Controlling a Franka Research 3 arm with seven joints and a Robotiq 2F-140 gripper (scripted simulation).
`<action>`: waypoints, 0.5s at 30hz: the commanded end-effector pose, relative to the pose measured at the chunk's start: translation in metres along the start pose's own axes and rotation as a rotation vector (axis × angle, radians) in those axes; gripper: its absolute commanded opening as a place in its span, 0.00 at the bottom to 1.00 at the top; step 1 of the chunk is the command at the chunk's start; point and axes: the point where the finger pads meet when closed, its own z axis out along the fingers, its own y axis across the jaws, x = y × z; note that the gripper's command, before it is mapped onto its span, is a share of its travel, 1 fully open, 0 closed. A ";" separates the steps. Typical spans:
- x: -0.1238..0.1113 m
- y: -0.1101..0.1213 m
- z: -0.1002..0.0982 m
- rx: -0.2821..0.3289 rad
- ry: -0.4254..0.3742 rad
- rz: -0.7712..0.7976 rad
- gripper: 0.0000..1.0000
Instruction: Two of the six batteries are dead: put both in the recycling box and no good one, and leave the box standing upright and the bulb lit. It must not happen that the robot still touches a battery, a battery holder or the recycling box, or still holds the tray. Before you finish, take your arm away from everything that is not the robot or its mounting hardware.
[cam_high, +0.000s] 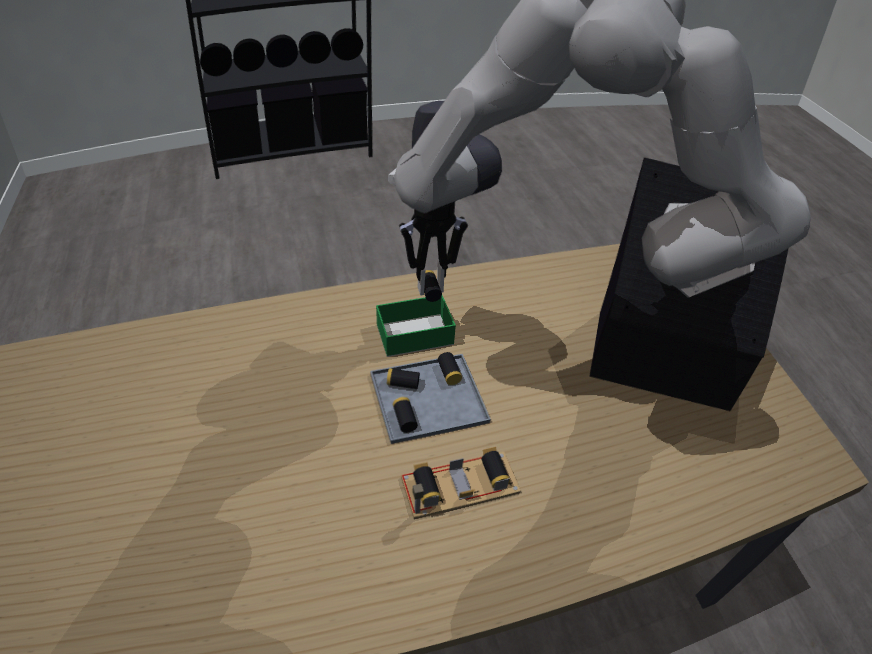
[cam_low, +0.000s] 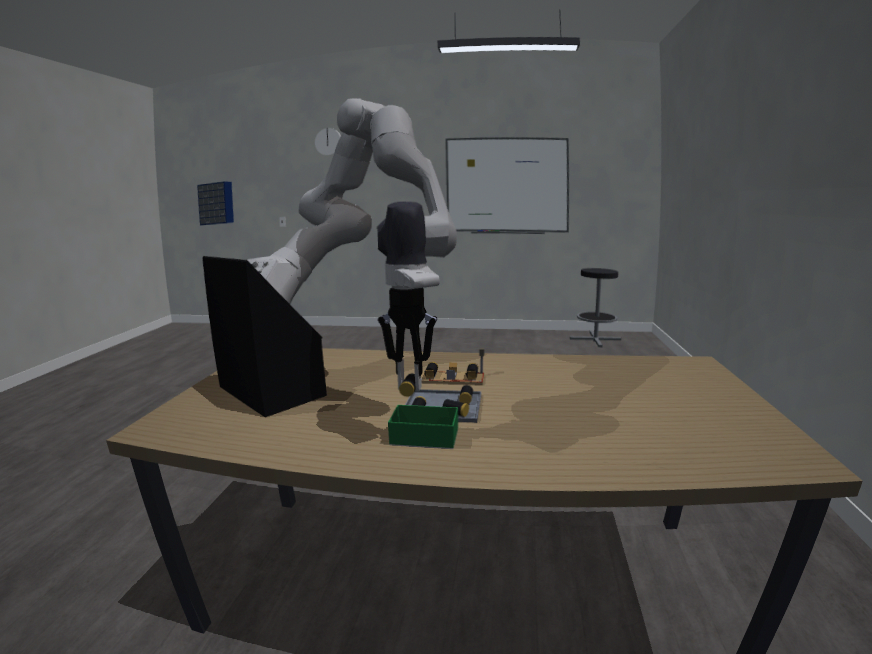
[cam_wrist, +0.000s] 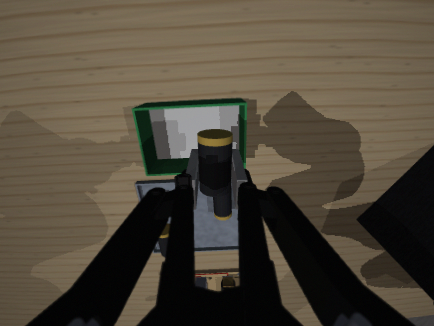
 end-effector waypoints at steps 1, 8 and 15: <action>0.001 -0.001 -0.001 0.000 0.000 -0.050 0.16; 0.001 -0.001 -0.001 0.000 0.000 -0.064 0.16; 0.001 -0.001 0.010 0.000 0.000 -0.064 0.16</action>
